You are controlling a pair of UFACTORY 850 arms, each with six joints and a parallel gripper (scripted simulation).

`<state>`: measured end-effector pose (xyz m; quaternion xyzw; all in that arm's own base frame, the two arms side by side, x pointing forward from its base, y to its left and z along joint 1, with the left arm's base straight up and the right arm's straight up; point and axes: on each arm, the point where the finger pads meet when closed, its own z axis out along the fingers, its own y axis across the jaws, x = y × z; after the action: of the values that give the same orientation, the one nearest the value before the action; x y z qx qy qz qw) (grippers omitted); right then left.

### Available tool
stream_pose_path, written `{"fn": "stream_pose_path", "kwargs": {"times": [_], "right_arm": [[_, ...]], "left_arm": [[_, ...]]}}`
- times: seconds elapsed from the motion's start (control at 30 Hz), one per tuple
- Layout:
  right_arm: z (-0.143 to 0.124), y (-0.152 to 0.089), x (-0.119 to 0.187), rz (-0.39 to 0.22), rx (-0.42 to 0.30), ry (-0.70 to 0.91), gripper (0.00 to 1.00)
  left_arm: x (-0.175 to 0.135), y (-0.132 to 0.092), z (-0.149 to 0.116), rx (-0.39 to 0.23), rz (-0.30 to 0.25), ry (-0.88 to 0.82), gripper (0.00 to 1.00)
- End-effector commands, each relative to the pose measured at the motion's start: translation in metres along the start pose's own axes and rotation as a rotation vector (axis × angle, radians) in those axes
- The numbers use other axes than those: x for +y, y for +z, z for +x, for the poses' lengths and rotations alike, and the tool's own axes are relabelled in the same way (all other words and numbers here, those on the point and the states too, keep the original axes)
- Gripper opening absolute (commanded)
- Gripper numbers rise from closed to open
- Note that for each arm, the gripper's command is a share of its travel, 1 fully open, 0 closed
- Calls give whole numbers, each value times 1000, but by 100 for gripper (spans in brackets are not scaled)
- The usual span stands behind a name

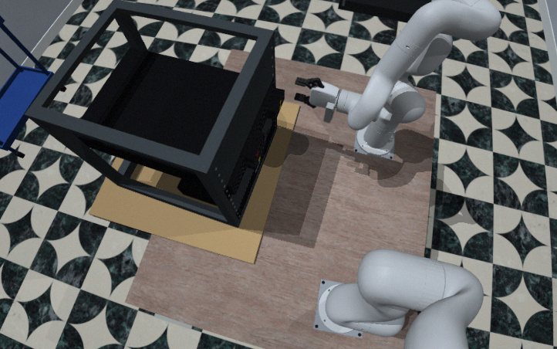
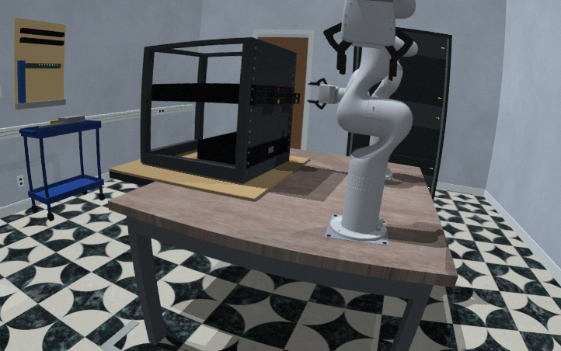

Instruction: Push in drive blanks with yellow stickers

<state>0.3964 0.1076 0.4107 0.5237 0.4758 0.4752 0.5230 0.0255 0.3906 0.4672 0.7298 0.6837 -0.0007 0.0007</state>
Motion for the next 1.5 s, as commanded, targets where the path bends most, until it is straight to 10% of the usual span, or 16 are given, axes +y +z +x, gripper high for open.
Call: {"fn": "stream_pose_path", "kwargs": {"times": [0.0, 0.53, 1.47], "right_arm": [[3, 0, 2, -4, -1, 1, 100], [41, -5, 4, -4, -1, 1, 100], [200, -24, 13, -3, -1, 2, 100]], "left_arm": [[0, -1, 0, 2, 0, 0, 100], [0, -1, 0, 2, 0, 0, 100], [0, -1, 0, 2, 0, 0, 100]]}}
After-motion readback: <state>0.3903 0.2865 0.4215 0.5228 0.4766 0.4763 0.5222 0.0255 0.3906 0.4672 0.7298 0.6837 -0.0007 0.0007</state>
